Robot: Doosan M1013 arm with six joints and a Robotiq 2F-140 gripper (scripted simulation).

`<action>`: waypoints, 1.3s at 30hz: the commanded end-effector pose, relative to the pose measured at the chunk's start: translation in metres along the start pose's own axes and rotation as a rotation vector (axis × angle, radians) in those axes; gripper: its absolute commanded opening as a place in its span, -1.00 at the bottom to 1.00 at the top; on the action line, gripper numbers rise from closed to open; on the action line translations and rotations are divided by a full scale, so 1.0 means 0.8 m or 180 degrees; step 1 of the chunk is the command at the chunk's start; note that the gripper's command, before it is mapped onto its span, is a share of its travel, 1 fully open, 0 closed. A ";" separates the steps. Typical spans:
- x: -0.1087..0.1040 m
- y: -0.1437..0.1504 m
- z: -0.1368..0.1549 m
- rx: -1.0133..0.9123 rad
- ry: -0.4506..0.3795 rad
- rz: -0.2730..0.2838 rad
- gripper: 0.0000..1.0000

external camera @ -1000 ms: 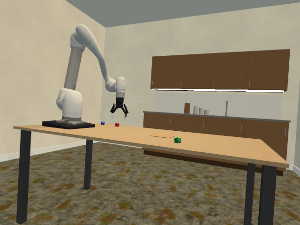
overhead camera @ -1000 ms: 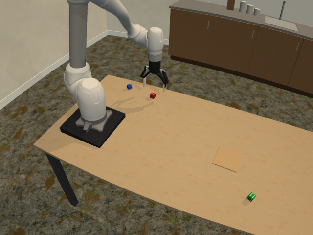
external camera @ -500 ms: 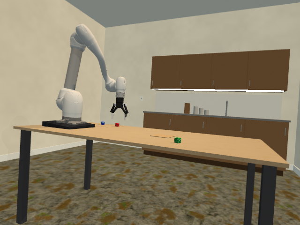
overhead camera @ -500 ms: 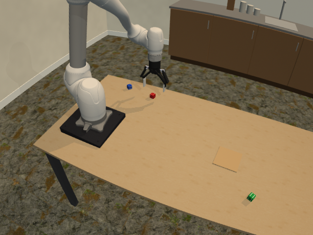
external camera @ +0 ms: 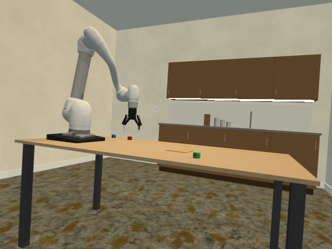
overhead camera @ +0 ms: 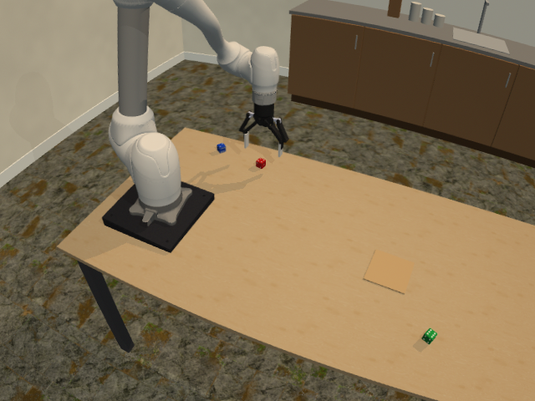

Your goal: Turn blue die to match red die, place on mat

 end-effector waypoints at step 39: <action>0.000 -0.245 -0.056 0.0001 0.0000 0.0000 1.00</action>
Point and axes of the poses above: the point where the finger pads meet when closed, its own x axis out along the fingers, its own y axis across the jaws, z = x × y, the point moved 7 cm from there along -x, back along the fingers, and after that the axes turned 4 degrees about -x, right-handed, at the moved point
